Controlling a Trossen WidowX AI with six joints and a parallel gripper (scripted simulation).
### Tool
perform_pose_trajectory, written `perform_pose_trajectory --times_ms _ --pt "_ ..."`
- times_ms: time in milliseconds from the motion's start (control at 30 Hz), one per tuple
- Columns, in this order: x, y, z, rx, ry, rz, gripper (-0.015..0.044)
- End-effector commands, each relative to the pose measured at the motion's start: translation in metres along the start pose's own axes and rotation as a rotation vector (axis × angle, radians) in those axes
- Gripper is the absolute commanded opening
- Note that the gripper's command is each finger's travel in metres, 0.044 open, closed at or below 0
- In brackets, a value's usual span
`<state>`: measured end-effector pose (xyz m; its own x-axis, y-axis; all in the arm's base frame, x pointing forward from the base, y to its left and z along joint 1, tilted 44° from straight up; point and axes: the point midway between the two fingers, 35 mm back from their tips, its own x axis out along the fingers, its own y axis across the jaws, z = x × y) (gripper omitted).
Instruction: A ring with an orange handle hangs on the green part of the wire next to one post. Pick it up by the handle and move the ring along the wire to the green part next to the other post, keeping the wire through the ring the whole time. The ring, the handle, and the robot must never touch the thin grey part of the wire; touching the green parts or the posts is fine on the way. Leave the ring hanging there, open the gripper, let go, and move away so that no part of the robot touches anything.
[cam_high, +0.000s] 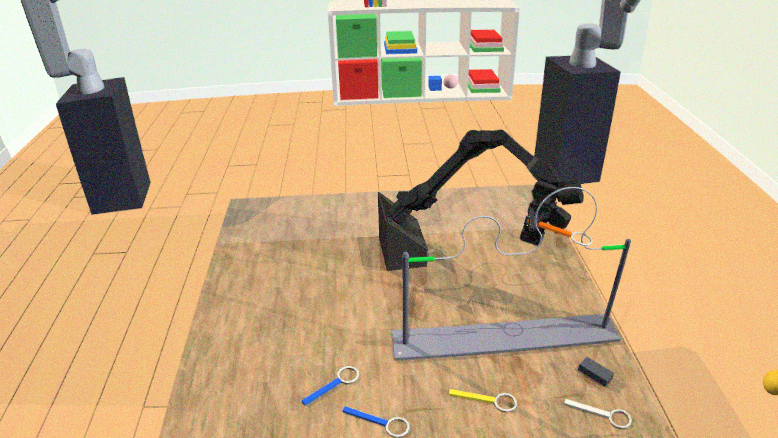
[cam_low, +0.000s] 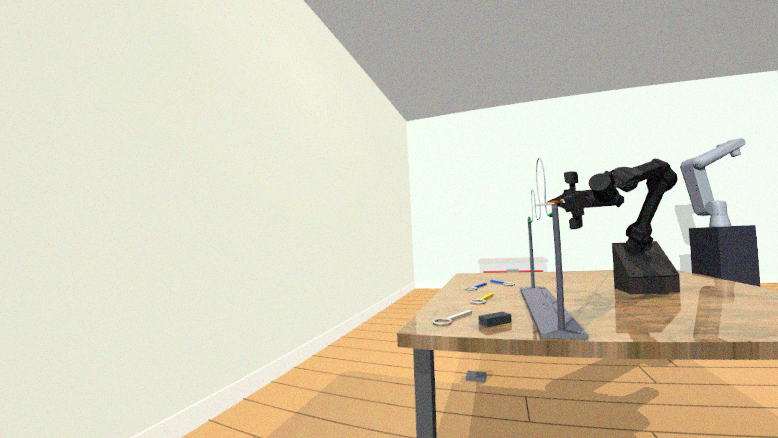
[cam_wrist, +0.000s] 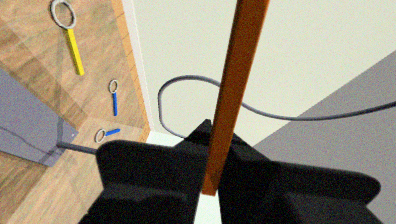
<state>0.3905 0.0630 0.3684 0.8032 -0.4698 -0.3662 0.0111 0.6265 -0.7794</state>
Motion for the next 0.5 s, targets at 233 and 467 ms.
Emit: perform_pose_trajectory --times_ms 233,467 --pt "-0.0024 -0.0112 0.0005 -0.016 -0.002 -0.022 -0.0150" --pt "-0.0026 -0.0142 0.0006 -0.033 -0.001 -0.028 -0.0150"
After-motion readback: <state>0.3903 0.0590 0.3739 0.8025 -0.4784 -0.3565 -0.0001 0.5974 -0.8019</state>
